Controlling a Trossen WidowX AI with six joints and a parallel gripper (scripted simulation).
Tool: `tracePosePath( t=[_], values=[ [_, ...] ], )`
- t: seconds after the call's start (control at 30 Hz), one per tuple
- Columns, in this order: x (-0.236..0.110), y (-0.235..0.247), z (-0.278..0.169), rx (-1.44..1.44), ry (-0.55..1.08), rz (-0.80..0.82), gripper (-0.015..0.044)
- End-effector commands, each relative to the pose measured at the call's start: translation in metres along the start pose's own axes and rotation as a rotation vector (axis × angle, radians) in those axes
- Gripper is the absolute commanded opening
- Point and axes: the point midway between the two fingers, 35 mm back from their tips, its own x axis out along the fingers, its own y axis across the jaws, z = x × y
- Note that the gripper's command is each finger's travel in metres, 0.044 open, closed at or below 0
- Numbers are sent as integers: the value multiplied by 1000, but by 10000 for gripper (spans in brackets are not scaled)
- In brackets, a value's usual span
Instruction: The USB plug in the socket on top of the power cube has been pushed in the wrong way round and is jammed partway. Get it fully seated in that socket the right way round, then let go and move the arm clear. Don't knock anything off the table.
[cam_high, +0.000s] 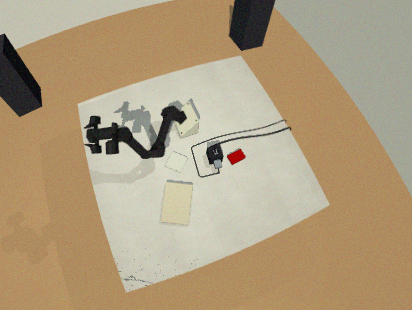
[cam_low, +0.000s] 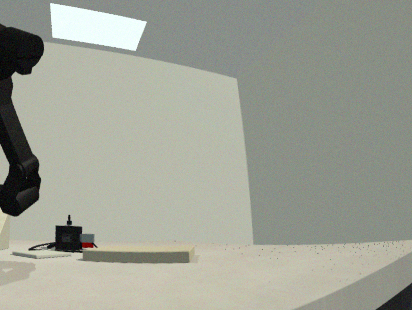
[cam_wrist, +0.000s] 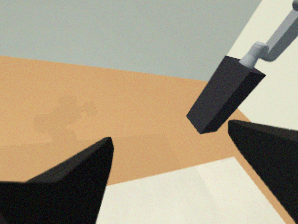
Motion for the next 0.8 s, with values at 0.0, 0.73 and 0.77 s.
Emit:
tracePosePath(
  t=[0.0,0.73,0.77],
  values=[
    [1,-3,1,7,-4,-7,426],
    [-202,-388,32,716,-930,-1131,440],
    [-225,-397,28,744,-999,-1184,440]
  ],
)
